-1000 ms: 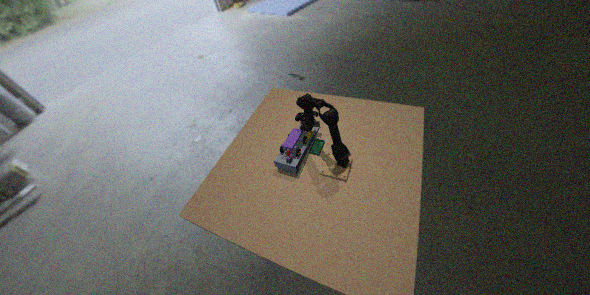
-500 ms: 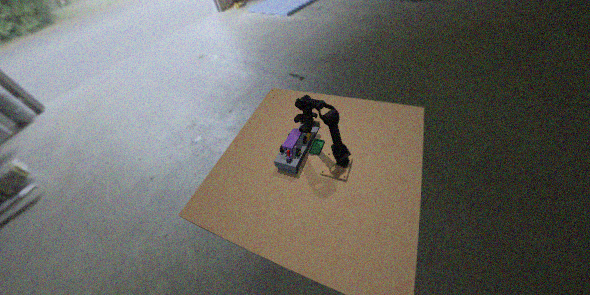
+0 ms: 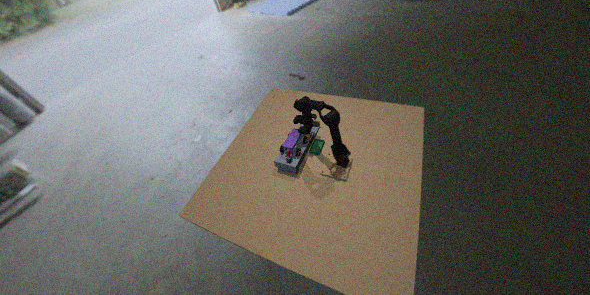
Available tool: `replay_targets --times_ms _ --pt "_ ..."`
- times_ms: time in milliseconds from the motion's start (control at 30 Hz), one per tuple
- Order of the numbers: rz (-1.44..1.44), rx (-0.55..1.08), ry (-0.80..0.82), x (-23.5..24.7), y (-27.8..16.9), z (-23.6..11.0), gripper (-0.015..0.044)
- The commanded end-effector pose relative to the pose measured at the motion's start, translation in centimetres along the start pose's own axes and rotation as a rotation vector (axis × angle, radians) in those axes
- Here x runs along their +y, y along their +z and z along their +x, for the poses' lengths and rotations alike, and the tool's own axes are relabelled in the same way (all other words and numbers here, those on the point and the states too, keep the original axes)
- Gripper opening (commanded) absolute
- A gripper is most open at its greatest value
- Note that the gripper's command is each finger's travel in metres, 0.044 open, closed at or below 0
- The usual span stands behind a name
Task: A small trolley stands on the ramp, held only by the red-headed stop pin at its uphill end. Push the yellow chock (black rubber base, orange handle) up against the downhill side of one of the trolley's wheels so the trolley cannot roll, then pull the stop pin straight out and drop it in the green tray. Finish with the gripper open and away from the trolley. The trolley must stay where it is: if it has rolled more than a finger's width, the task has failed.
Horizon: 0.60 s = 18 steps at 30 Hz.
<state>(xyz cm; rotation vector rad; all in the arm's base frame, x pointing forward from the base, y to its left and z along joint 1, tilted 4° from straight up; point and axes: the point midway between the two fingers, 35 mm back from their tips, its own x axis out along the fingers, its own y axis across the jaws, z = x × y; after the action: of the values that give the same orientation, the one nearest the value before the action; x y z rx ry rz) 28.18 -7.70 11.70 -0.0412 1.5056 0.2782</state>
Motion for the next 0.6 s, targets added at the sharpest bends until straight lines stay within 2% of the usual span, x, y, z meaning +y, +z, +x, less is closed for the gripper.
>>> replay_targets --times_ms 0,267,500,567 --pt "0.0 0.0 0.0 0.0 0.0 0.0 0.0" --pt "0.0 0.0 0.0 0.0 0.0 0.0 0.0" --pt "0.0 0.0 0.0 0.0 0.0 0.0 0.0184" --pt "0.0 0.0 0.0 0.0 0.0 0.0 0.019"
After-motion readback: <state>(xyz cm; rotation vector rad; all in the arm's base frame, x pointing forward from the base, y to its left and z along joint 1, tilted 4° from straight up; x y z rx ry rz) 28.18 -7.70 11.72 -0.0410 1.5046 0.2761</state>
